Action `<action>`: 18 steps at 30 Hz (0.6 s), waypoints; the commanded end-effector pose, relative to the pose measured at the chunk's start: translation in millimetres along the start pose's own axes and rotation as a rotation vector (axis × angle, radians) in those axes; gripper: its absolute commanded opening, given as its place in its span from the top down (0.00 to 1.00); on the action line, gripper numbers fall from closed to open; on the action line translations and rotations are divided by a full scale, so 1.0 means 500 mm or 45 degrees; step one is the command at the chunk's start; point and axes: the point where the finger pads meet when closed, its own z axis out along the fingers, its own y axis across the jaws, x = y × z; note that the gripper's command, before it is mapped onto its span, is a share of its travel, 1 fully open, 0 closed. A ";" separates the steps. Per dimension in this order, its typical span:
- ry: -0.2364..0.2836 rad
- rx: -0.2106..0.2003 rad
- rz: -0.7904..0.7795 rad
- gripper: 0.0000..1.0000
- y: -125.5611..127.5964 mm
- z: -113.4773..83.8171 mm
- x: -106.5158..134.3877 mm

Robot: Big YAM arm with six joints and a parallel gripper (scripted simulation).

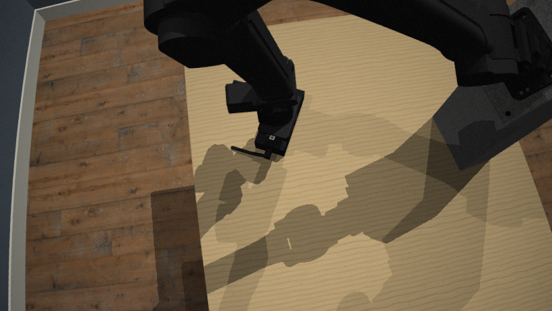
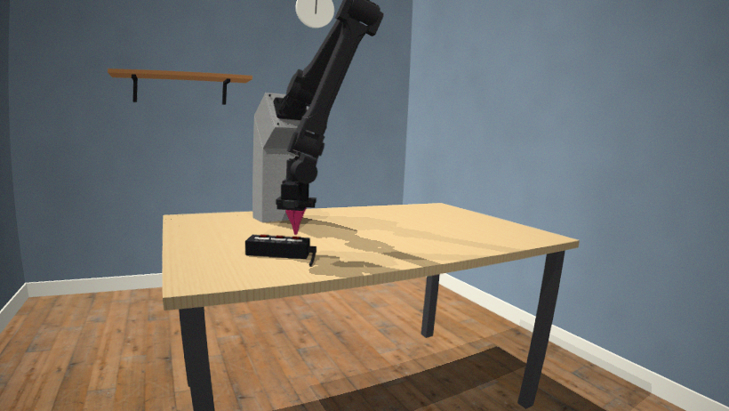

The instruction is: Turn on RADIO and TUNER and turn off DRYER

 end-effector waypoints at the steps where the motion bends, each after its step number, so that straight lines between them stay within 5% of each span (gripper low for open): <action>1: -0.025 -0.010 0.005 1.00 0.007 -0.003 -0.009; 18: -0.005 -0.002 0.011 1.00 -0.001 -0.001 0.012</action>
